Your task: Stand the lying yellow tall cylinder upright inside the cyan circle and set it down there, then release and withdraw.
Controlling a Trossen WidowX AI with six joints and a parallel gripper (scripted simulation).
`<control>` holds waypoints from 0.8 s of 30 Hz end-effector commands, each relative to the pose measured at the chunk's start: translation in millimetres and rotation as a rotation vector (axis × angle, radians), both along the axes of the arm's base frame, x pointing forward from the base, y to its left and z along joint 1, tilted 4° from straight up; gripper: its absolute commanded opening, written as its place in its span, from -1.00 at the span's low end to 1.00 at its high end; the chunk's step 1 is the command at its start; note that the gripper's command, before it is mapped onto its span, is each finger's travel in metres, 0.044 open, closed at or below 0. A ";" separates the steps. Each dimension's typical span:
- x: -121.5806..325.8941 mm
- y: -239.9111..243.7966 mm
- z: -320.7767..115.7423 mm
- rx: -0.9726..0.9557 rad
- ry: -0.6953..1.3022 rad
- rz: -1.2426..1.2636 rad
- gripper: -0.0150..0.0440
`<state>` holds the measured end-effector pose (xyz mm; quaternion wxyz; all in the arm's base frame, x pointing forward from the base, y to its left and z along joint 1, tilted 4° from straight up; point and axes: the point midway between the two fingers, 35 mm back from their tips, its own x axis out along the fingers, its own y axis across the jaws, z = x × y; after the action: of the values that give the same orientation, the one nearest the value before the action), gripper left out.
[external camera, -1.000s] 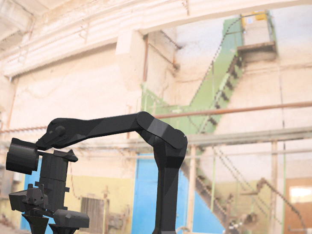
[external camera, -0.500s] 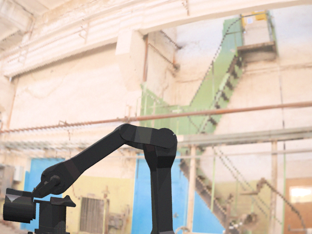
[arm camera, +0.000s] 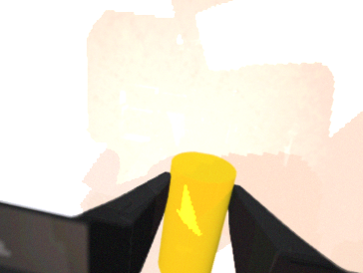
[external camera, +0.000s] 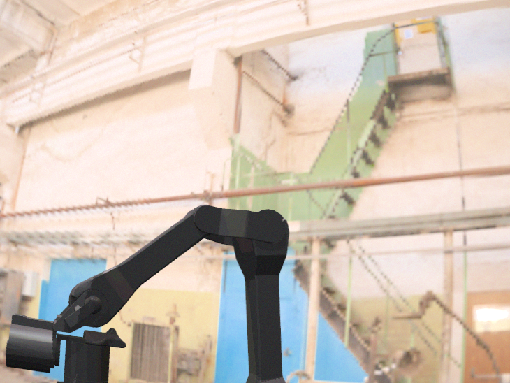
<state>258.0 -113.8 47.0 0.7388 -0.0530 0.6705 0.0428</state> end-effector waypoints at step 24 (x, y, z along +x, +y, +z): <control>0.0 -3.6 68.1 -0.007 -0.014 -0.034 -0.14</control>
<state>258.7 -116.9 100.4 0.7414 -0.0380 0.6694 0.0268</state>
